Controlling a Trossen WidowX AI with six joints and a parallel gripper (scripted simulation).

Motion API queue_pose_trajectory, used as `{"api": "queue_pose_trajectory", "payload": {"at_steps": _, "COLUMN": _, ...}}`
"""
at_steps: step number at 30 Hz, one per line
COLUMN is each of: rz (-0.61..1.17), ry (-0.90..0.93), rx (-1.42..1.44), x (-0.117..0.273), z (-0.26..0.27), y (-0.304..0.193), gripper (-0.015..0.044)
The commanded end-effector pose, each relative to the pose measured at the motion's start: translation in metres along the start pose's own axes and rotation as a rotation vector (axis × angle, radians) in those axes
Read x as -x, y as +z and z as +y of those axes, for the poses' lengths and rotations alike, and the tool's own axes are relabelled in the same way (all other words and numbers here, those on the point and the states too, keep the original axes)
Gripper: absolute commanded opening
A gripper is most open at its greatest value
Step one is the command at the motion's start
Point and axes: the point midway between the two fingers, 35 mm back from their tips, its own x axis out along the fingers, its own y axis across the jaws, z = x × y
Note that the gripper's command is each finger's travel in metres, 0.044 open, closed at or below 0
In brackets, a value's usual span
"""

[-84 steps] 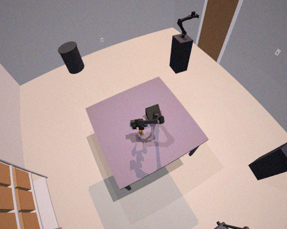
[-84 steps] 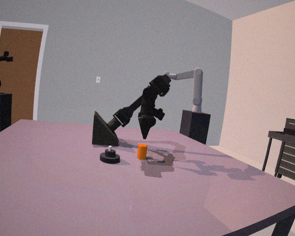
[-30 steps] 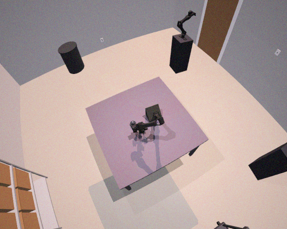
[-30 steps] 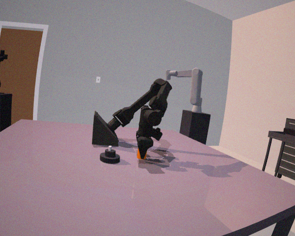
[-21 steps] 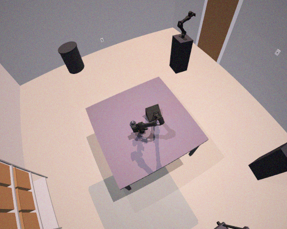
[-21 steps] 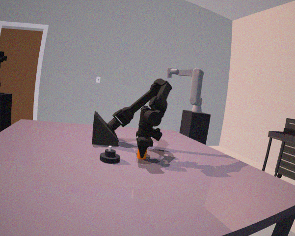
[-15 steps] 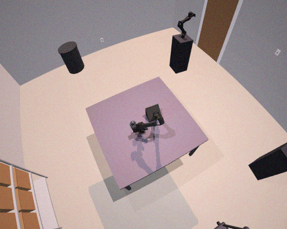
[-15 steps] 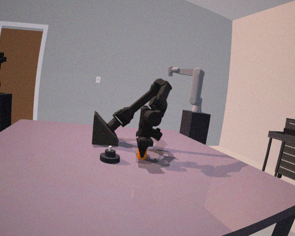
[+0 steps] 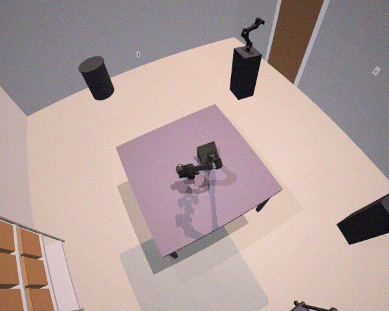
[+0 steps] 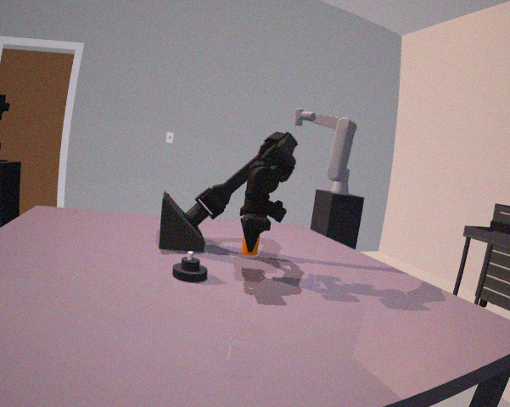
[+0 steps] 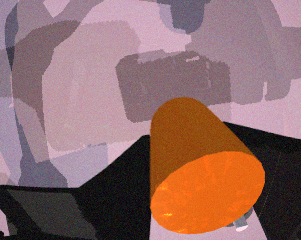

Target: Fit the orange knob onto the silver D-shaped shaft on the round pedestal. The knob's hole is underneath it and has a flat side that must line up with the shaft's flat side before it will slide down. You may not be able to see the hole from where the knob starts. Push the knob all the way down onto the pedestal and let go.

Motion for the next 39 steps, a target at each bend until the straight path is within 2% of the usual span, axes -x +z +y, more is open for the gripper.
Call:
{"api": "queue_pose_trajectory", "payload": {"at_steps": 1, "rz": 0.003, "ry": -0.006, "rx": 0.004, "x": 0.022, "z": -0.001, "y": 0.002, "gripper": 0.0}}
{"api": "queue_pose_trajectory", "payload": {"at_steps": 12, "rz": -0.004, "ry": -0.003, "rx": 0.003, "x": 0.079, "z": 0.008, "y": 0.009, "gripper": 0.0}}
{"api": "queue_pose_trajectory", "payload": {"at_steps": 20, "rz": -0.005, "ry": -0.025, "rx": 0.002, "x": 0.083, "z": 0.009, "y": 0.008, "gripper": 0.0}}
{"api": "queue_pose_trajectory", "payload": {"at_steps": 39, "rz": -0.005, "ry": -0.347, "rx": -0.006, "x": 0.112, "z": 0.024, "y": 0.0, "gripper": 0.0}}
